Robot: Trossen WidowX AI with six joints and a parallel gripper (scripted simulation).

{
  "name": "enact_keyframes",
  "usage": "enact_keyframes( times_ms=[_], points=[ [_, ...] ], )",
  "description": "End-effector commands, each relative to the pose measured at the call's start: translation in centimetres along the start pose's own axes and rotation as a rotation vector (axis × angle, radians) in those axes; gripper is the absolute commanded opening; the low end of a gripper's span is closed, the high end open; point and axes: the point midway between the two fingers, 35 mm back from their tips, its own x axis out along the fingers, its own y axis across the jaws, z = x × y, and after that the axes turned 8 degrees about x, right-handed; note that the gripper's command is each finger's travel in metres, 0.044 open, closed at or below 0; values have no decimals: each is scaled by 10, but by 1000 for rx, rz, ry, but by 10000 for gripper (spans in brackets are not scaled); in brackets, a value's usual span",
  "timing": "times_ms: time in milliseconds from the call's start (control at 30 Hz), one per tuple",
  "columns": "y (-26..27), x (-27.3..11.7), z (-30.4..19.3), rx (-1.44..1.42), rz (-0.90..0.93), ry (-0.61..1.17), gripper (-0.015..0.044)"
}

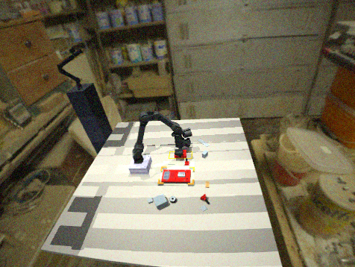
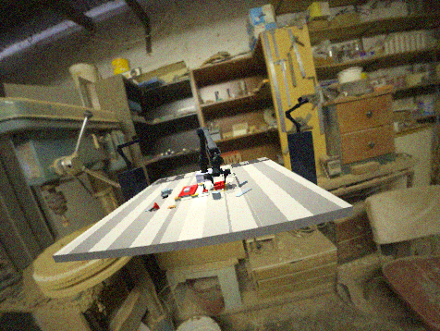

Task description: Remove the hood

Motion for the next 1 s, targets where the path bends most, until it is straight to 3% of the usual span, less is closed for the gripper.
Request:
enact_keyframes(
  times_ms=[0,67,333,967],
  points=[
    [0,0,0,0,0,0,394],
    [0,-2,0,0,0,0,440],
    [0,-70,2,0,5,8,440],
    [0,-73,1,0,5,8,440]
  ],
)
